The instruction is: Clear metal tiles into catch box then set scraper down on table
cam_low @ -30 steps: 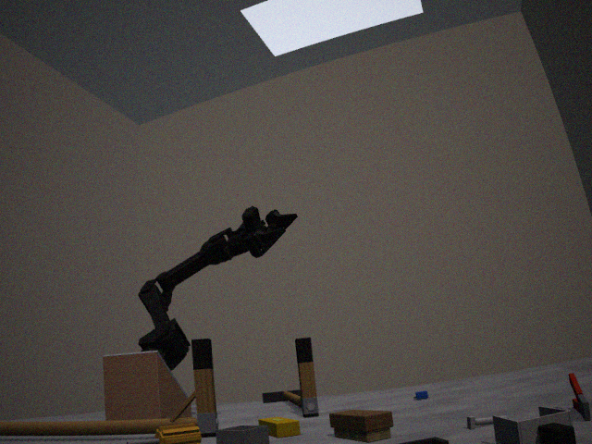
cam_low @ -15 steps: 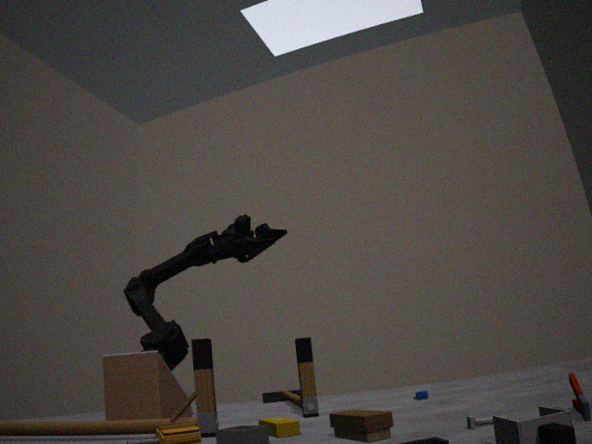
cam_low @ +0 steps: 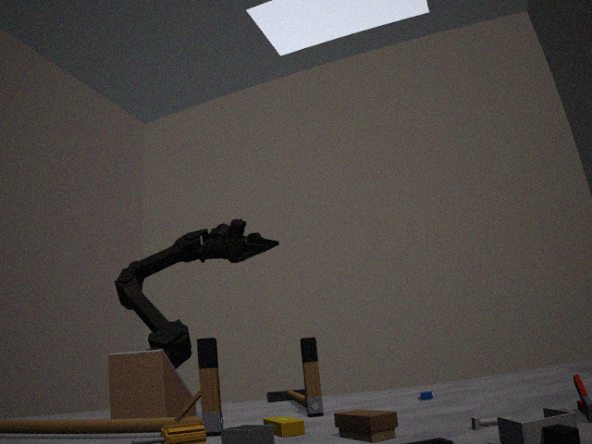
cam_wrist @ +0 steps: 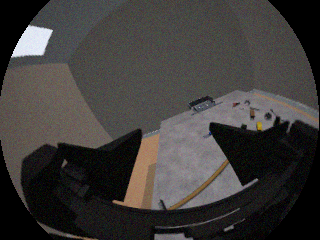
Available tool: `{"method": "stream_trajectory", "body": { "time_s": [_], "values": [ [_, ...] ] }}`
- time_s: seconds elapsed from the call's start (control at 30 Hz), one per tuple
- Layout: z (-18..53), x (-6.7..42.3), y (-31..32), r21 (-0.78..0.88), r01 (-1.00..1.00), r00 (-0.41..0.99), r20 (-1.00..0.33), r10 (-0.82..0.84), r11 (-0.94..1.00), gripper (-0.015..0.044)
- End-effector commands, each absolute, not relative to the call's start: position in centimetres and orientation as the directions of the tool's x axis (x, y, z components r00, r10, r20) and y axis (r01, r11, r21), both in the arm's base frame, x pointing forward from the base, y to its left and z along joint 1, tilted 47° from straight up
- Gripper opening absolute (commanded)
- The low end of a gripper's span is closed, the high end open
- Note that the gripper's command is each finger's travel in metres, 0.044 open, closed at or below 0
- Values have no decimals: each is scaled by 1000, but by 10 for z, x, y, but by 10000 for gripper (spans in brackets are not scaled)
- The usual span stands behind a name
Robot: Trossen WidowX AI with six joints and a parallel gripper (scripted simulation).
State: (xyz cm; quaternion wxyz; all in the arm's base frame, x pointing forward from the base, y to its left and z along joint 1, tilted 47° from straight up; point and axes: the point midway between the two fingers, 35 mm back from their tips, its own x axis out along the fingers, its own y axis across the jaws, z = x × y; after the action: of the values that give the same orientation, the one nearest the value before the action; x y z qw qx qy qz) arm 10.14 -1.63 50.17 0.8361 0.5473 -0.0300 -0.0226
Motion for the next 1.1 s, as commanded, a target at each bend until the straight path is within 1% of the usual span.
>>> {"method": "stream_trajectory", "body": {
  "time_s": [0.0, 0.53, 1.07],
  "values": [
    [498, 90, -14, 897, -21, 999, 36, -26, 441, 440],
    [484, 49, -14, 814, -165, 983, 87, 164, 557, 440],
    [465, 16, -27, 710, -334, 929, 136, 345, 620, 440]
  ]
}}
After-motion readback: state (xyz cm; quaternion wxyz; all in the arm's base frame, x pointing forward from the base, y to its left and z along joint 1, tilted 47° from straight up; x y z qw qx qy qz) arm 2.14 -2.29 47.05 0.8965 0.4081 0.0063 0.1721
